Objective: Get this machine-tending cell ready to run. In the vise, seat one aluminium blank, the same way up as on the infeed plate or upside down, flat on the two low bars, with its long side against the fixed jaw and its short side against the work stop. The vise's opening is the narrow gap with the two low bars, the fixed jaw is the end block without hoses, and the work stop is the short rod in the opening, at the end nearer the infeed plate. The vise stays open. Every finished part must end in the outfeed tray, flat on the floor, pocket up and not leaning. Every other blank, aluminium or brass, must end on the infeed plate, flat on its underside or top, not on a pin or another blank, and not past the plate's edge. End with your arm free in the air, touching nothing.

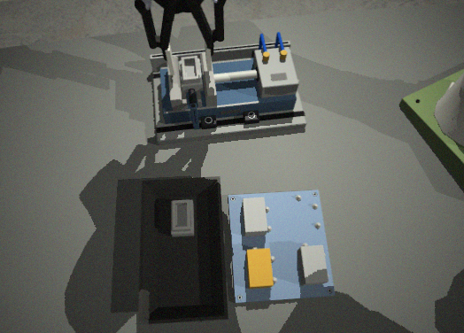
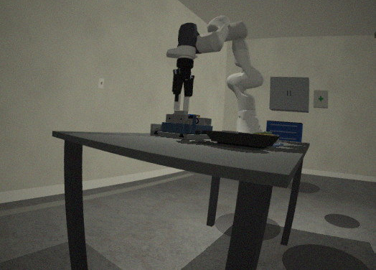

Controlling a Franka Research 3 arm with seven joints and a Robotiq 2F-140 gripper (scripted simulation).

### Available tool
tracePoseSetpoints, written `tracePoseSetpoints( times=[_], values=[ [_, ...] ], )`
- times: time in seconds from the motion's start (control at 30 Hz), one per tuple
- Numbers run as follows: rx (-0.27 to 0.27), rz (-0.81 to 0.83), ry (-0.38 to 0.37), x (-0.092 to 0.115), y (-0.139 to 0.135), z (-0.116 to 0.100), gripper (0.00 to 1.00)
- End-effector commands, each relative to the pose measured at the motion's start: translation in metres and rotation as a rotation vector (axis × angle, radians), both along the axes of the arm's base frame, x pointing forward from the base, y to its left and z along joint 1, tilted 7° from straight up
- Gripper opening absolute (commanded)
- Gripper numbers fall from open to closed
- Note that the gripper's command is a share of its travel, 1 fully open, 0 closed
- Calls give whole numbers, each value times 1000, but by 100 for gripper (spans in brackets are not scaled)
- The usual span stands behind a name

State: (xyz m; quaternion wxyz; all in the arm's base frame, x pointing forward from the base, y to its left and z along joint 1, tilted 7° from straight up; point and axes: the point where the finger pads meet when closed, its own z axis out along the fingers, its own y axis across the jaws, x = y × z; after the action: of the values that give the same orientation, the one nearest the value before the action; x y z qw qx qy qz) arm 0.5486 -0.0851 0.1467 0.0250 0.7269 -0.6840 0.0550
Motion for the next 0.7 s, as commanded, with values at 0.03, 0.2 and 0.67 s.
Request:
tracePoseSetpoints(
  times=[0.03,0.2,0.67],
  values=[
    [-3,3,-2,1,-3,-3,40],
    [-3,3,-2,1,-3,-6,40],
    [-3,3,-2,1,-3,-9,40]
  ],
)
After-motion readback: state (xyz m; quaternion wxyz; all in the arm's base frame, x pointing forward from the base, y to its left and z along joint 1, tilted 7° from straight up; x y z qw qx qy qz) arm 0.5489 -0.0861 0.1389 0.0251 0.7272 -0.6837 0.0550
